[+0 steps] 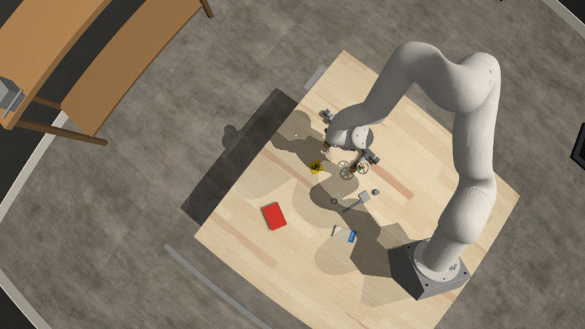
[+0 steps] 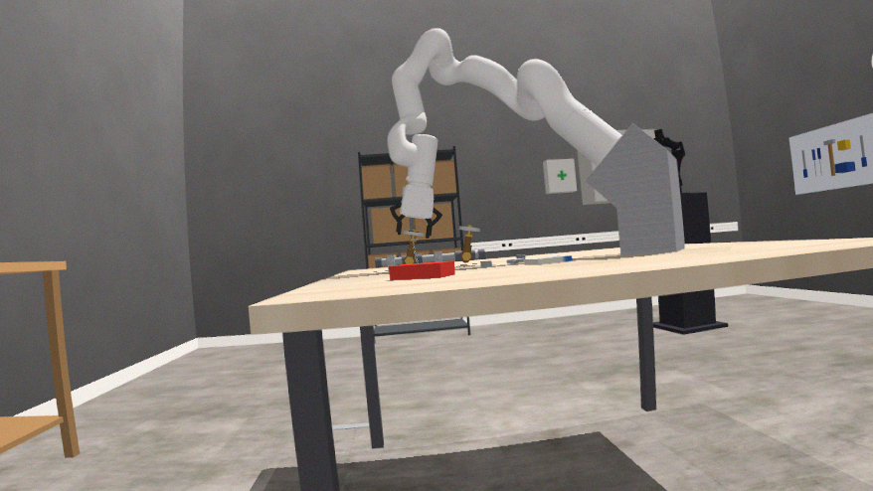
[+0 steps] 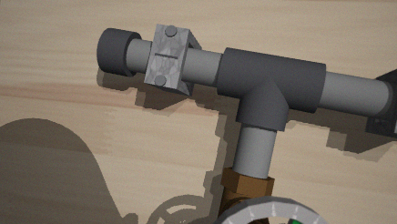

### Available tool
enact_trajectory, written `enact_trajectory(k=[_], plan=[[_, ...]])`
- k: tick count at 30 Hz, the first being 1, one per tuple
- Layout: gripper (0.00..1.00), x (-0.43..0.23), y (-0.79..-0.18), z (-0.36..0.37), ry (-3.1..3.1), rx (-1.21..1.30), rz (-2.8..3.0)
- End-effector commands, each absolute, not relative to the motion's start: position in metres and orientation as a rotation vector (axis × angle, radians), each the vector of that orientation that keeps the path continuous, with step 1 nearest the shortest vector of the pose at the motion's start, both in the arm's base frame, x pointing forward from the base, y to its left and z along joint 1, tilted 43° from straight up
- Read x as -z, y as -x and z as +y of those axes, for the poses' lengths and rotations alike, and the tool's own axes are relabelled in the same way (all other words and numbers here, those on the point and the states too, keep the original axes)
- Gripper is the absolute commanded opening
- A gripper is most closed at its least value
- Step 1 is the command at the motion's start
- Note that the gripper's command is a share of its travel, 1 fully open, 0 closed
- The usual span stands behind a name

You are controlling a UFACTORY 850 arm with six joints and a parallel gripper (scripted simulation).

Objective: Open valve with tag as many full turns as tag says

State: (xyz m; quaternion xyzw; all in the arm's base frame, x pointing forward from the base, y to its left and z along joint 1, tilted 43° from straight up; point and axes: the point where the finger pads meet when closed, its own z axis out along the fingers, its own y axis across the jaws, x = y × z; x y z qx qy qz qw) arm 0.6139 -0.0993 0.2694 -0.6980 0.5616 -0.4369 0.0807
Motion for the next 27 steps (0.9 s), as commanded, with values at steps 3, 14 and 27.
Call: enact_trajectory(k=[3,14,27], plan=[[1.00,-0.270,-0.614,-0.099,2.083,1.309,1.676],[1.00,-0.276,-0.608,-0.096,2.083,1.310,1.676],[1.00,-0.293,-0.591,-0.086,2.083,1.312,1.676]])
